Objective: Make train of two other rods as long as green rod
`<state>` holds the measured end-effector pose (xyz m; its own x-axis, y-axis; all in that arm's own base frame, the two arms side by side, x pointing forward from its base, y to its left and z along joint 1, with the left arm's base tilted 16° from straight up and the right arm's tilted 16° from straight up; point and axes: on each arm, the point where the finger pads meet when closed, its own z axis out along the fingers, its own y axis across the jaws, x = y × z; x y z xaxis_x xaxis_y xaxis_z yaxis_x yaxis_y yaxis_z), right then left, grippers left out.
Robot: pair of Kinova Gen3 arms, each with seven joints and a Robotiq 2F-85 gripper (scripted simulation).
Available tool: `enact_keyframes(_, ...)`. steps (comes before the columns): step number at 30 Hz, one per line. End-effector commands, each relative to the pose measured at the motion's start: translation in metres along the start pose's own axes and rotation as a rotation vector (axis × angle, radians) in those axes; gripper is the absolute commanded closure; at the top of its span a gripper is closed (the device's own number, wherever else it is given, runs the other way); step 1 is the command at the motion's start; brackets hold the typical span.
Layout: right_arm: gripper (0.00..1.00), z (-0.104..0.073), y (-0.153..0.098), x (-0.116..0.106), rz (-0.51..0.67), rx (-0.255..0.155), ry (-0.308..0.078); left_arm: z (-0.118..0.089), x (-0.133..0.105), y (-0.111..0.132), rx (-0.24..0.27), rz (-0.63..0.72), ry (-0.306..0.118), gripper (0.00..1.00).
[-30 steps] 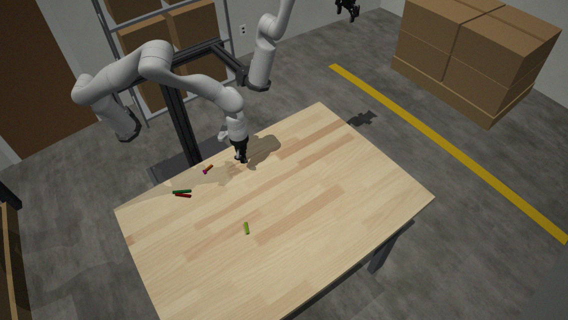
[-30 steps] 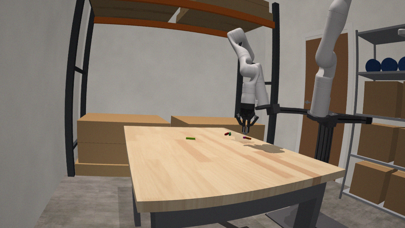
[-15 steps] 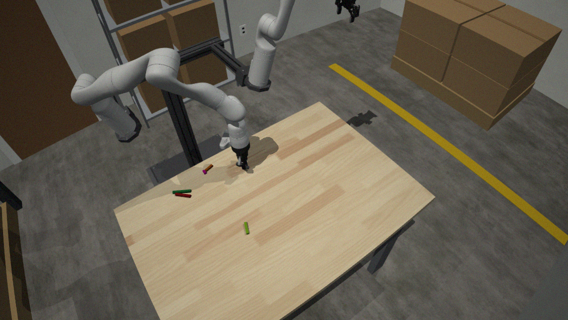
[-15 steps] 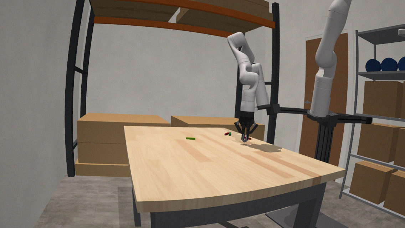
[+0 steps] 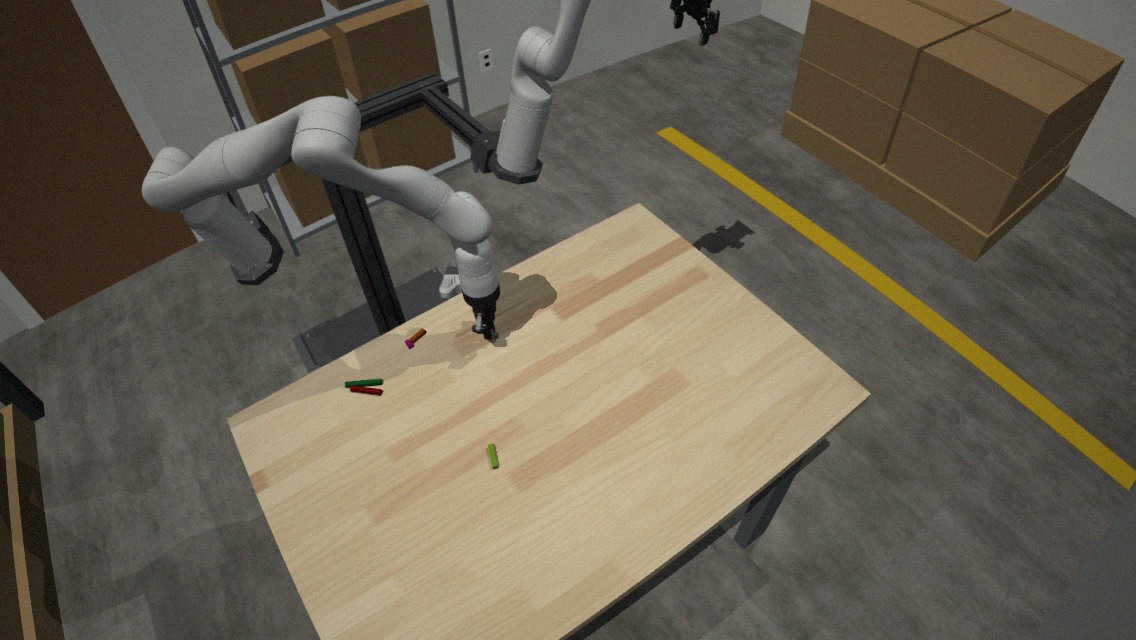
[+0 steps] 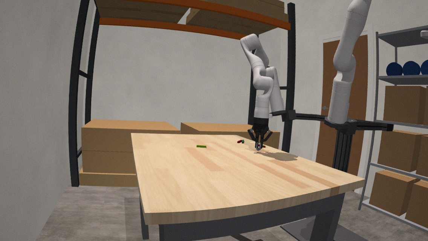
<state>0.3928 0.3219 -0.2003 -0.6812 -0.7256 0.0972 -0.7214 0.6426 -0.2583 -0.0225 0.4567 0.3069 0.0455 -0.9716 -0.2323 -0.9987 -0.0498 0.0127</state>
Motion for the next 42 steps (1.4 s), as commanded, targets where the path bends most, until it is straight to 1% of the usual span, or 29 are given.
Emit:
enact_keyframes(1, 0.827, -0.001, 0.000, -0.001, 0.000, 0.000, -0.002, -0.001, 0.000, 0.000, 0.000, 0.000, -0.002, 0.002)
enact_keyframes(26, 0.827, -0.001, 0.000, -0.001, 0.000, 0.000, -0.002, -0.001, 0.000, 0.000, 0.000, 0.000, -0.002, 0.002)
enact_keyframes(42, 0.827, 0.010, 0.000, -0.001, 0.000, 0.000, -0.002, -0.001, 0.000, 0.000, 0.000, 0.000, -0.002, 0.002)
